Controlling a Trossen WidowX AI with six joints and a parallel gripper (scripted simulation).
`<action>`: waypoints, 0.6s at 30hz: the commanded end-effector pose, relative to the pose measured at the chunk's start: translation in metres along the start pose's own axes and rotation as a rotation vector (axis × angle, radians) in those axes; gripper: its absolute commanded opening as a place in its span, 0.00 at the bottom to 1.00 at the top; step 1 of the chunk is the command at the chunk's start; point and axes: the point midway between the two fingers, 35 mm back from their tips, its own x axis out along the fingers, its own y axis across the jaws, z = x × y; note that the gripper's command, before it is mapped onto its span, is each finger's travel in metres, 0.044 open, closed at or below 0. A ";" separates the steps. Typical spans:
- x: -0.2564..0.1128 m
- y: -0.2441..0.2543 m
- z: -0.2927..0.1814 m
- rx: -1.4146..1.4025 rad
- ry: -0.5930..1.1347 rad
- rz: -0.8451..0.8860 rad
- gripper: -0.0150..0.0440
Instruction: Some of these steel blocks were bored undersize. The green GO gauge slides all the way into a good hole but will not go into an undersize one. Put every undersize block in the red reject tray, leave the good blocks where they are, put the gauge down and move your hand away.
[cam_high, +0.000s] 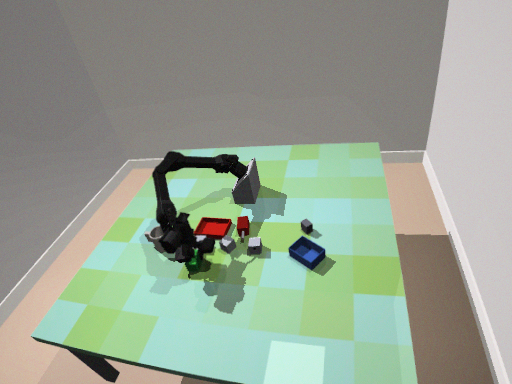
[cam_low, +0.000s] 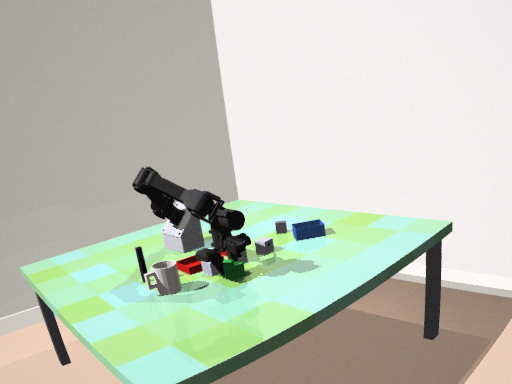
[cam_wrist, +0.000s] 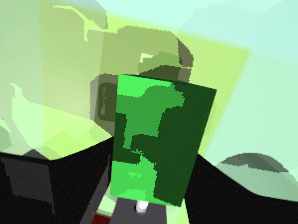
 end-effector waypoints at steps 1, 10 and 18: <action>-0.004 -0.002 -0.001 0.002 -0.011 -0.003 0.25; -0.003 -0.002 -0.003 0.004 -0.011 -0.003 0.25; -0.002 -0.002 -0.006 0.003 -0.010 -0.003 0.25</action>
